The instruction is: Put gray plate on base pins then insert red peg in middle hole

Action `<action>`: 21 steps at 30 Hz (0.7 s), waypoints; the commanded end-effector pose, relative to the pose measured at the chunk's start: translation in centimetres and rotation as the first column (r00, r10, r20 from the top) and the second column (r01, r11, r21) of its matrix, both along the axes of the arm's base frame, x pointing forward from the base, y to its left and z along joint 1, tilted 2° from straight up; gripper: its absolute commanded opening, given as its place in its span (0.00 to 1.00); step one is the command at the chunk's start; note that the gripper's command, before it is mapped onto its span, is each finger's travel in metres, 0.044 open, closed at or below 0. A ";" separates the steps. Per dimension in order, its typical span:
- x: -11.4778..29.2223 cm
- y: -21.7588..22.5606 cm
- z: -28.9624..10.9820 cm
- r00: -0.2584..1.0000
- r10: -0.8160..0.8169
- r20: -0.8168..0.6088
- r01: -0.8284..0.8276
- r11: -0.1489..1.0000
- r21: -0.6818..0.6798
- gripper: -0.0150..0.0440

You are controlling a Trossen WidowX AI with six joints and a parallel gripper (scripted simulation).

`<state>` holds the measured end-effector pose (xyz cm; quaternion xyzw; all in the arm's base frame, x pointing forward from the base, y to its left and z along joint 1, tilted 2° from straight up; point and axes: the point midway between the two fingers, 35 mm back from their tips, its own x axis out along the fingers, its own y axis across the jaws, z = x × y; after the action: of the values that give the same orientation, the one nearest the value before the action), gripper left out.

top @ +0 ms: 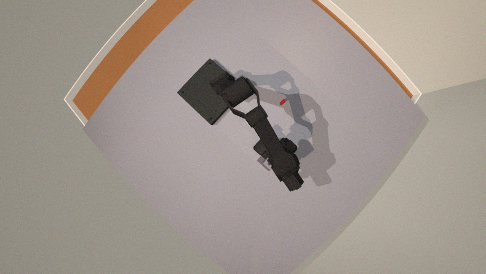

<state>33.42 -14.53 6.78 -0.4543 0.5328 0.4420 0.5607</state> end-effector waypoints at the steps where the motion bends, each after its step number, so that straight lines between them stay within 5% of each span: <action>1: 0.0 -0.1 -0.1 1.000 0.005 0.002 -0.005 1.000 -0.001 0.25; 21: 0.1 -0.1 -1.5 1.000 0.005 0.002 -0.005 1.000 -0.001 0.25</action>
<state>33.60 -14.67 6.15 -0.4568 0.5315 0.4395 0.5619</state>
